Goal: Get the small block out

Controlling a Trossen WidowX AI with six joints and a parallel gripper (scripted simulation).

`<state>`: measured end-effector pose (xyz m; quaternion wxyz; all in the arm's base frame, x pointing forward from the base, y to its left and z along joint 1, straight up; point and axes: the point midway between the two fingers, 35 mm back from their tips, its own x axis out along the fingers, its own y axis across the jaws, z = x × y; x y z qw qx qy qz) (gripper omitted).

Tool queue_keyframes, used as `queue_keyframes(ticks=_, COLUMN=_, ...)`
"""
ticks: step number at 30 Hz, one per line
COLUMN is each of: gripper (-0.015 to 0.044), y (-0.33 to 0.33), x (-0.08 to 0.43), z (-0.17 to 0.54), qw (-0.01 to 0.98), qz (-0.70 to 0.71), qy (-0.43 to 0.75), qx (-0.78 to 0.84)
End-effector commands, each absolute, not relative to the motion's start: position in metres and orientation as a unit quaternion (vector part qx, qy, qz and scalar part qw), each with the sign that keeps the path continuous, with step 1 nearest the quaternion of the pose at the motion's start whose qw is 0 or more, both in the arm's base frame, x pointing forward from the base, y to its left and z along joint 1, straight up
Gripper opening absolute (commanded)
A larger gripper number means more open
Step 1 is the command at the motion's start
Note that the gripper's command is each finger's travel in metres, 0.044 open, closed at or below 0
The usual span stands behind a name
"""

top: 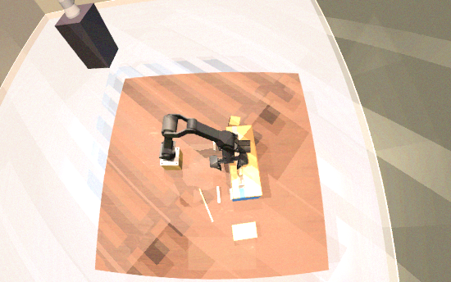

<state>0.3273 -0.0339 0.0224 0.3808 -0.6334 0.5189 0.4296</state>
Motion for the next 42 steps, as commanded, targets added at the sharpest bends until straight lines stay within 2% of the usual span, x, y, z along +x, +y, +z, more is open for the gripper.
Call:
queue_keyframes(ticks=1, gripper=0.0400, y=-0.038, x=0.328, z=0.022, qw=0.379, qz=0.430, qy=0.518, qx=-0.634)
queue_keyframes(ticks=42, gripper=0.0400, y=-0.057, x=0.332, z=0.022, qw=0.379, qz=0.430, qy=0.519, qx=-0.635)
